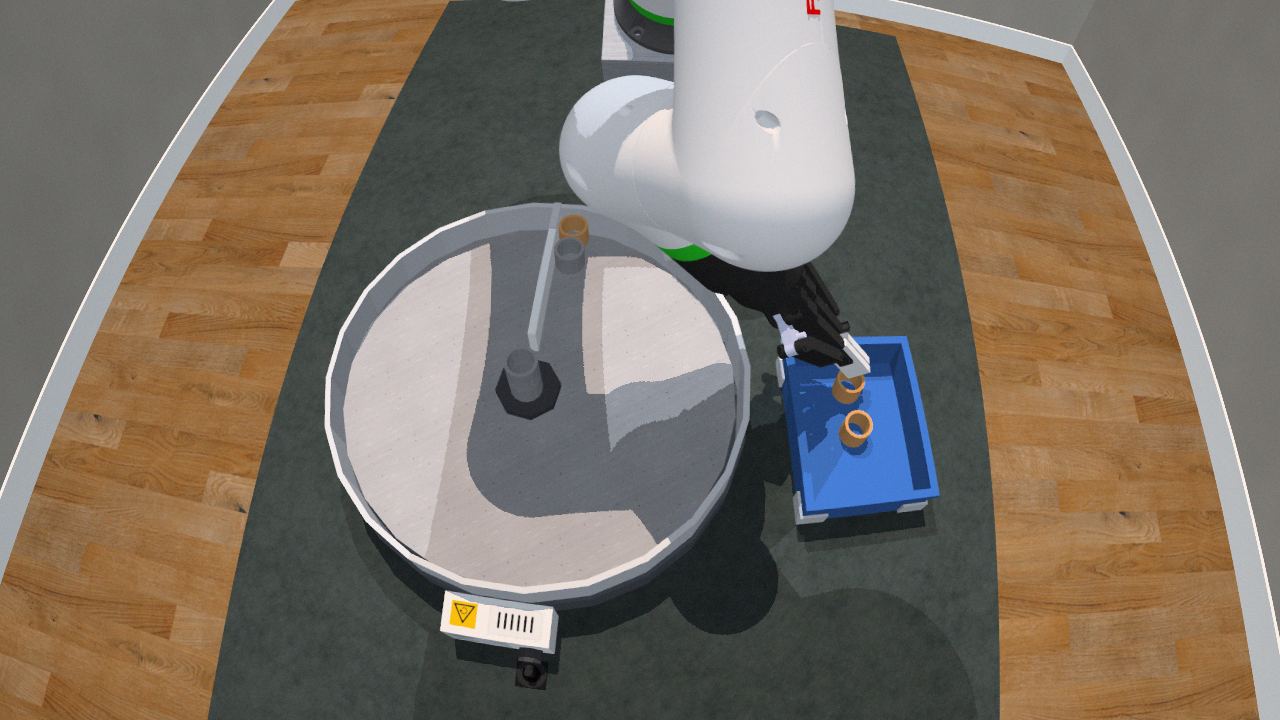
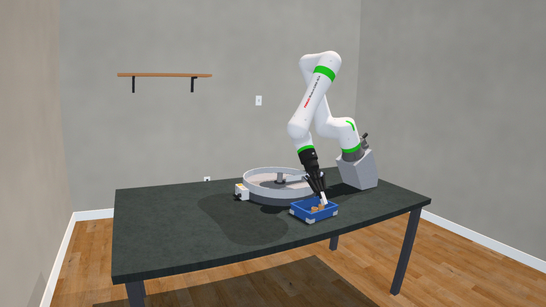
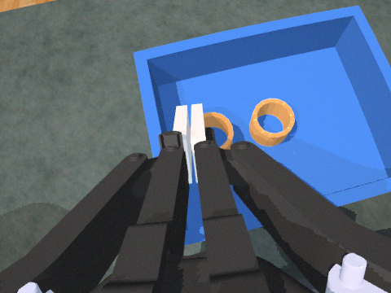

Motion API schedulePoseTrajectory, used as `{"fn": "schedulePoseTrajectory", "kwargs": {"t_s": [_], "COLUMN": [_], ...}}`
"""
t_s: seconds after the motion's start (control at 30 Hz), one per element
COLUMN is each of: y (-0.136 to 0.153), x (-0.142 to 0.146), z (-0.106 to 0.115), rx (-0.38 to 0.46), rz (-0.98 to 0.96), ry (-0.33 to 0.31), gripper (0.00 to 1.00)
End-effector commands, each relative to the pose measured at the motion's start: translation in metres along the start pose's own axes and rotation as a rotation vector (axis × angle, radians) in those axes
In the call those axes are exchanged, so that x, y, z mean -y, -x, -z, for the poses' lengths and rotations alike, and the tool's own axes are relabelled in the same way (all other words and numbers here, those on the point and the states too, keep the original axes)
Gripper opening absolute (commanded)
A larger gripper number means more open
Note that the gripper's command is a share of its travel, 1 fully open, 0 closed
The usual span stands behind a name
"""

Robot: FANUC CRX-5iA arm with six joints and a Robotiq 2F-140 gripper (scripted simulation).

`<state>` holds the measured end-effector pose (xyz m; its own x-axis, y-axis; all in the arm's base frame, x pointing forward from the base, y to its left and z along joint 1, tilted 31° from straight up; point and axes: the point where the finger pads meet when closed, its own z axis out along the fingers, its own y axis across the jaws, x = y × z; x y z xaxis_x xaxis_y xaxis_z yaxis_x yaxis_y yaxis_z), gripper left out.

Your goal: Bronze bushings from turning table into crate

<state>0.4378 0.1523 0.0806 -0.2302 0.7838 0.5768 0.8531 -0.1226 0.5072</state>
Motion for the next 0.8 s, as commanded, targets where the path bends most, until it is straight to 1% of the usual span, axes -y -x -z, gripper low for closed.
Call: {"fn": "schedulePoseTrajectory", "kwargs": {"t_s": [0.0,0.77], "y": [0.0004,0.0027], "x": [-0.0001,-0.0001], "z": [-0.0005,-0.0032], "rx": [0.000,0.000], "rz": [0.000,0.000], "ry": [0.000,0.000], "gripper": [0.00,0.00]}}
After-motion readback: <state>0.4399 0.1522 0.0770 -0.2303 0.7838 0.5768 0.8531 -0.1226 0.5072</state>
